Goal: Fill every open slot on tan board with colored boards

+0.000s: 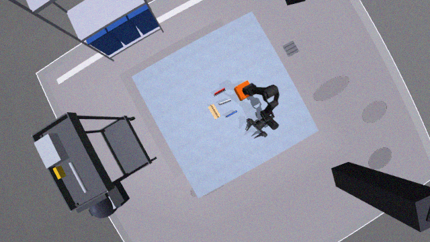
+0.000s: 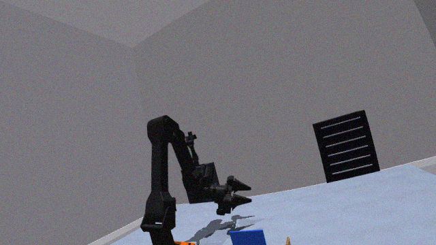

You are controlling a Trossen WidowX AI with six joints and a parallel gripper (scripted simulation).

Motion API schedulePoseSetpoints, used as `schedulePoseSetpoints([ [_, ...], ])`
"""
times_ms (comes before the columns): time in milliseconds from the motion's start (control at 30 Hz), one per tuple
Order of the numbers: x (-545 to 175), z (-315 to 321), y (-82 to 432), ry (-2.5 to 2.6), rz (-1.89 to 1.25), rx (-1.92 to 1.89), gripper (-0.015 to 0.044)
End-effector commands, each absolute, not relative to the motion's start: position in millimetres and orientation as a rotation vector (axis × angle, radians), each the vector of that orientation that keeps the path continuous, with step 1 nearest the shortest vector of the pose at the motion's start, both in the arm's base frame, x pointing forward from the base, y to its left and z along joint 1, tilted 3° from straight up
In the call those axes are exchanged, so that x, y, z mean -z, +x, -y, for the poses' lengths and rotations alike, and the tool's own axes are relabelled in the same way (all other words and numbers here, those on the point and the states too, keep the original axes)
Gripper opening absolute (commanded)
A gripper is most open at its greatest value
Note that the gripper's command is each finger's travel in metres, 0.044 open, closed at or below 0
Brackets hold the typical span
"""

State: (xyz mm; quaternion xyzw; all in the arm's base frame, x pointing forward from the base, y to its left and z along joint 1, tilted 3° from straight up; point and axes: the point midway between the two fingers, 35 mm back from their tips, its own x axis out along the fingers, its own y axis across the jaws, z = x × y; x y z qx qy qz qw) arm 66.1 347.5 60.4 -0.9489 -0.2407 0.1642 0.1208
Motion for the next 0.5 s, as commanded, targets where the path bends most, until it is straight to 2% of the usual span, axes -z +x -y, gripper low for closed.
schedulePoseSetpoints([
  [0, -63.1, -348.8, 65.8, -2.762, 0.702, -0.476, 0.0374],
  [167, -95.2, -361.5, 65.9, -2.647, 0.679, -0.44, 0.0242],
  [233, -95.2, -360.7, 85.8, -2.64, 0.629, -0.473, 0.019],
  [467, -99.4, -343.2, 168.1, -2.52, 0.33, -0.583, 0.0187],
])
